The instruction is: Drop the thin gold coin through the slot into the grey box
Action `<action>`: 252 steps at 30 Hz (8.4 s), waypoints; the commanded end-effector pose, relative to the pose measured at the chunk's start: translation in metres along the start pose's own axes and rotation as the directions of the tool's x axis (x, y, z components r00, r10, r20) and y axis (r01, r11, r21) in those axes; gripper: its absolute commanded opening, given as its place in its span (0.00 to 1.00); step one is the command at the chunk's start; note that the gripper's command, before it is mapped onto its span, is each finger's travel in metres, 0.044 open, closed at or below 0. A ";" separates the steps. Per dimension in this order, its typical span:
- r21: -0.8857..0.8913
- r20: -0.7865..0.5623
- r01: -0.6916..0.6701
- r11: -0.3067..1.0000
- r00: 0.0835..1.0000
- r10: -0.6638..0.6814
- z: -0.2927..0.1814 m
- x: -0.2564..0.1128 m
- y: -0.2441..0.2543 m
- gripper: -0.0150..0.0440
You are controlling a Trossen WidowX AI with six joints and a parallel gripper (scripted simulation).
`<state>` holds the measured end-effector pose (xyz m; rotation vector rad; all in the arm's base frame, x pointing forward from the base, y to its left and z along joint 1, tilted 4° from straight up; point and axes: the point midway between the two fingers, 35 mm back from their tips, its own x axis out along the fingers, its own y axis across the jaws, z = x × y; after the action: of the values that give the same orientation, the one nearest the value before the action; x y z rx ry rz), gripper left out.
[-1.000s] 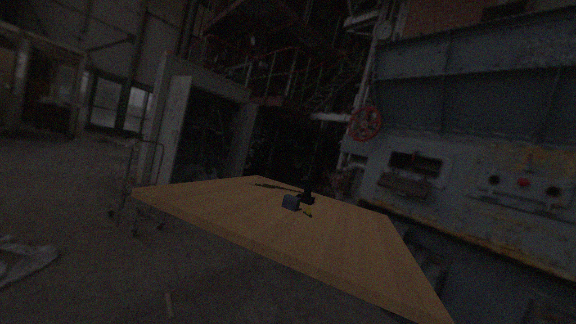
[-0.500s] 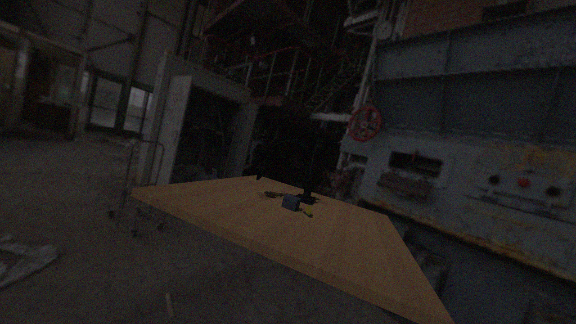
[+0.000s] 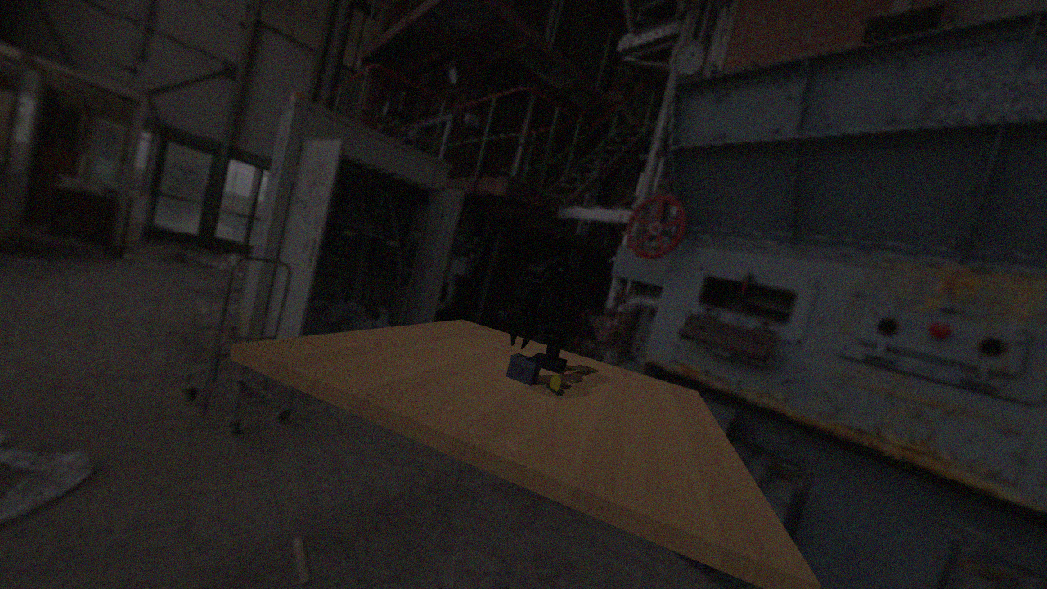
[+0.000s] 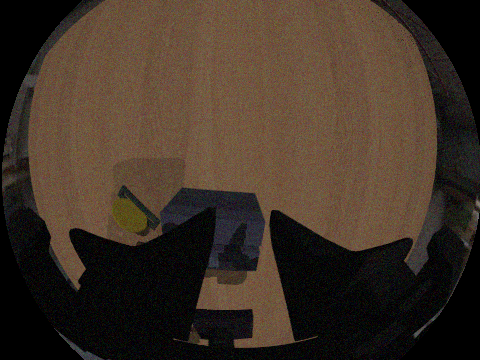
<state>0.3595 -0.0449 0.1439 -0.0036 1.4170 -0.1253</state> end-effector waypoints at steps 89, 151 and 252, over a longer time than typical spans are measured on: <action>-0.758 -0.077 -0.082 0.647 0.996 0.037 -0.060 0.094 0.145 0.25; -0.924 -0.077 -0.086 0.373 0.996 0.038 -0.054 -0.002 0.141 0.25; -0.996 -0.079 -0.080 0.027 0.997 0.020 -0.049 0.002 0.025 0.25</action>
<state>0.3130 -0.0163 0.1338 -1.2071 1.2457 1.0468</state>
